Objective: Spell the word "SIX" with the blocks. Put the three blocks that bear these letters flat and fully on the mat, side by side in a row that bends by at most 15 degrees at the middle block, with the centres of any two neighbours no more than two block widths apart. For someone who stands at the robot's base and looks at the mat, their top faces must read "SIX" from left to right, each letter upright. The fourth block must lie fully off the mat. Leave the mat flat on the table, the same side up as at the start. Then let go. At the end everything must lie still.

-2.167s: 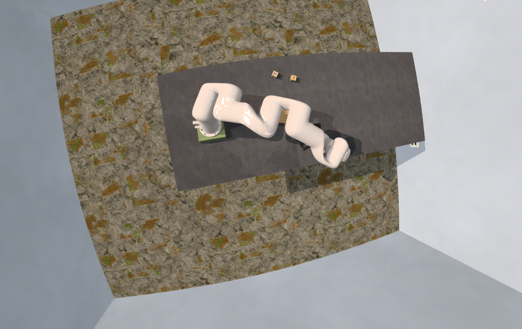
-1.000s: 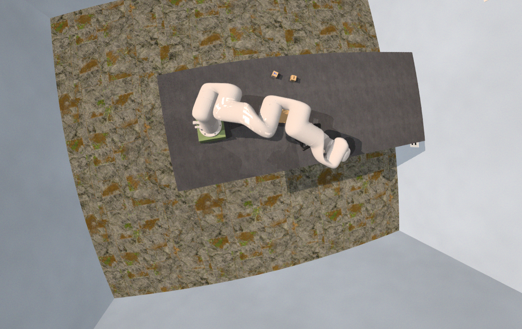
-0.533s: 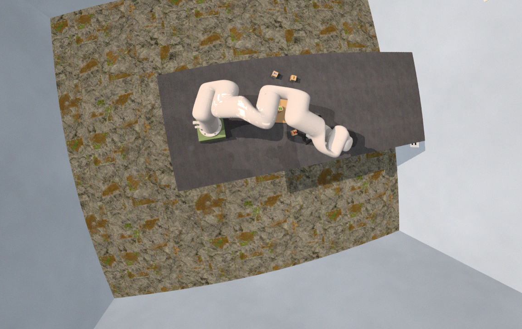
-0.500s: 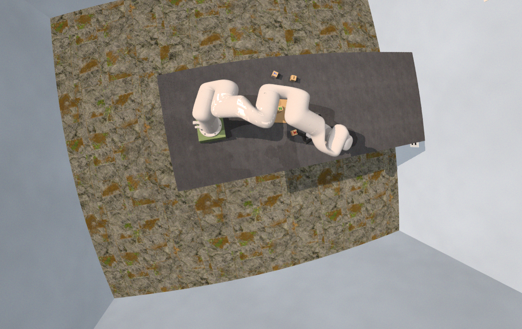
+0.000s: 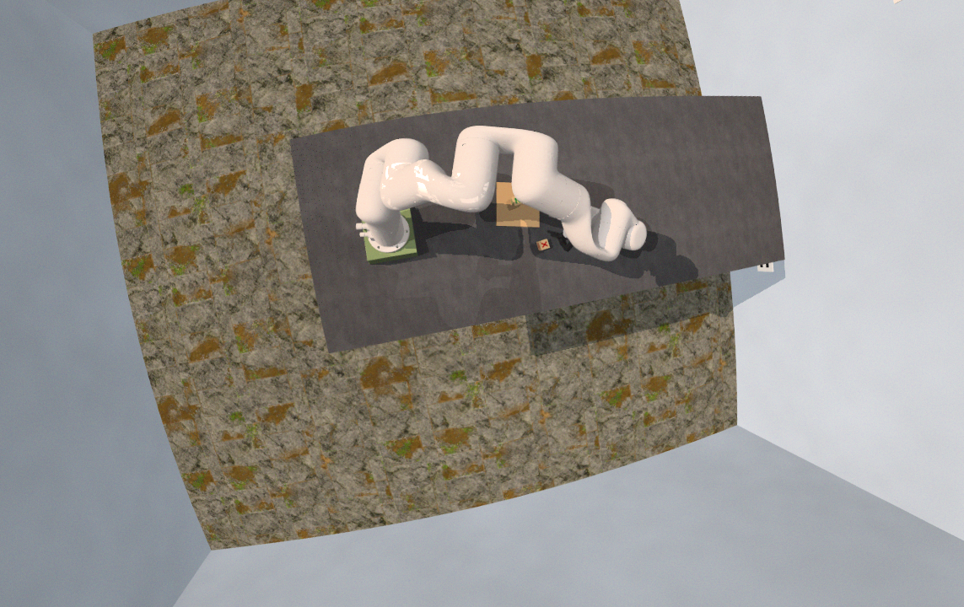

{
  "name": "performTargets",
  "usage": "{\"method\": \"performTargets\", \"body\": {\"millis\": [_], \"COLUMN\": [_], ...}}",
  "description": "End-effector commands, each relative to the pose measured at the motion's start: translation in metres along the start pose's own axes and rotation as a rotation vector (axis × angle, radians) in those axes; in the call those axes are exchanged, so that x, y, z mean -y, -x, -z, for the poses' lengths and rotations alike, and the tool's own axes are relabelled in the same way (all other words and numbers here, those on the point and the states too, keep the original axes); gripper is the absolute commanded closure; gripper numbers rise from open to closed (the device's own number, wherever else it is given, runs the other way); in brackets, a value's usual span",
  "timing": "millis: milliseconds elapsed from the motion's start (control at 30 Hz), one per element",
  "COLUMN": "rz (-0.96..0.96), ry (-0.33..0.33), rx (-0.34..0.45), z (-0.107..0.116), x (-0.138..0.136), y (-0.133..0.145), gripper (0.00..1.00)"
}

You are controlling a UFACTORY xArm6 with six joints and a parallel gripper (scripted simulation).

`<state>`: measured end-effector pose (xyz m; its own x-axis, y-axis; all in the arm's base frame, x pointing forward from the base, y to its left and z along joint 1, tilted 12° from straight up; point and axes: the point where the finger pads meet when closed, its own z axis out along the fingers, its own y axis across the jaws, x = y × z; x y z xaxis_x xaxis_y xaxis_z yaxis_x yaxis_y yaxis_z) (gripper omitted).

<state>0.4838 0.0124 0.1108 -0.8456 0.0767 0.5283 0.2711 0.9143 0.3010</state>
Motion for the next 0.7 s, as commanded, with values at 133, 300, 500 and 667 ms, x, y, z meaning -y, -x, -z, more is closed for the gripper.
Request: {"method": "performTargets", "body": {"millis": [133,300,500,667], "rz": [0.153,0.219,0.32,0.404], "ry": [-0.059,-0.088,-0.135,-0.175], "rx": [0.149,0.198,0.268,0.325], "z": [-0.007,-0.012,-0.021,-0.029], "x": [-0.02,-0.026,-0.033,-0.037], "y": [-0.019,-0.028,-0.043,-0.056], "gripper": [0.0,0.0,0.0,0.0]}}
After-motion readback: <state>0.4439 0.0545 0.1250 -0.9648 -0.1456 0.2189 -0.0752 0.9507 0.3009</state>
